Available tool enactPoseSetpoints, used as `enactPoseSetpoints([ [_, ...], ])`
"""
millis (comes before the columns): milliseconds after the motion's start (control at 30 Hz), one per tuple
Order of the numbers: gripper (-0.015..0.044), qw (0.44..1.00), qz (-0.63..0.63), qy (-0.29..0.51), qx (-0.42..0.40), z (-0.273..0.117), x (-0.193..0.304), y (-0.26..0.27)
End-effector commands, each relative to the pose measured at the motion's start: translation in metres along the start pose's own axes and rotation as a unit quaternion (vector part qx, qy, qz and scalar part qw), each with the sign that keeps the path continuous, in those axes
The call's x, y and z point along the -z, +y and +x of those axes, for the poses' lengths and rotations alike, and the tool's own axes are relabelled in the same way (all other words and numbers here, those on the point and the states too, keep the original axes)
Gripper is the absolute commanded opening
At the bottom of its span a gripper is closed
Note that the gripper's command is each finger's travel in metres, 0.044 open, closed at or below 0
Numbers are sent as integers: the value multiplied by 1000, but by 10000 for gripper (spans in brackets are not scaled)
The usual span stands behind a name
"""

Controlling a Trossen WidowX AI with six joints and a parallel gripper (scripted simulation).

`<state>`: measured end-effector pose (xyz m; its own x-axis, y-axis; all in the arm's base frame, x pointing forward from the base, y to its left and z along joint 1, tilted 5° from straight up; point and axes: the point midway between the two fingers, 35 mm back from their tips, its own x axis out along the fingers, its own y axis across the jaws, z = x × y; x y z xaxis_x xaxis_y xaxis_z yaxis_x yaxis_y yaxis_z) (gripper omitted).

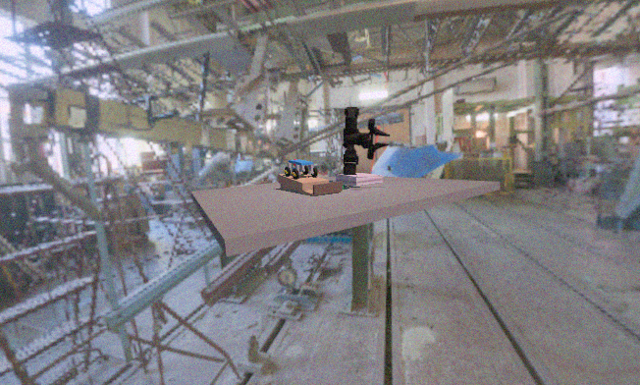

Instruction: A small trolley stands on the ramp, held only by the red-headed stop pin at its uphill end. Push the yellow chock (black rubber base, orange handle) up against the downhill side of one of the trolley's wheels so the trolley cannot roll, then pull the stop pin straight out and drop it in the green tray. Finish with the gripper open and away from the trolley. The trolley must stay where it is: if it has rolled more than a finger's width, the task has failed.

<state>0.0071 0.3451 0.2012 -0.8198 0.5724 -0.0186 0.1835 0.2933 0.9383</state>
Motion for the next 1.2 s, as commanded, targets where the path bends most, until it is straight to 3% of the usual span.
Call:
enactPoseSetpoints([
  [0, 190, 998, -15, -57, -12, -17, -17, 10],
  [600, 190, 956, -37, -289, -14, -108, -77, 22],
  [1167, 190, 877, -31, -478, 44, -210, -96, 11],
])
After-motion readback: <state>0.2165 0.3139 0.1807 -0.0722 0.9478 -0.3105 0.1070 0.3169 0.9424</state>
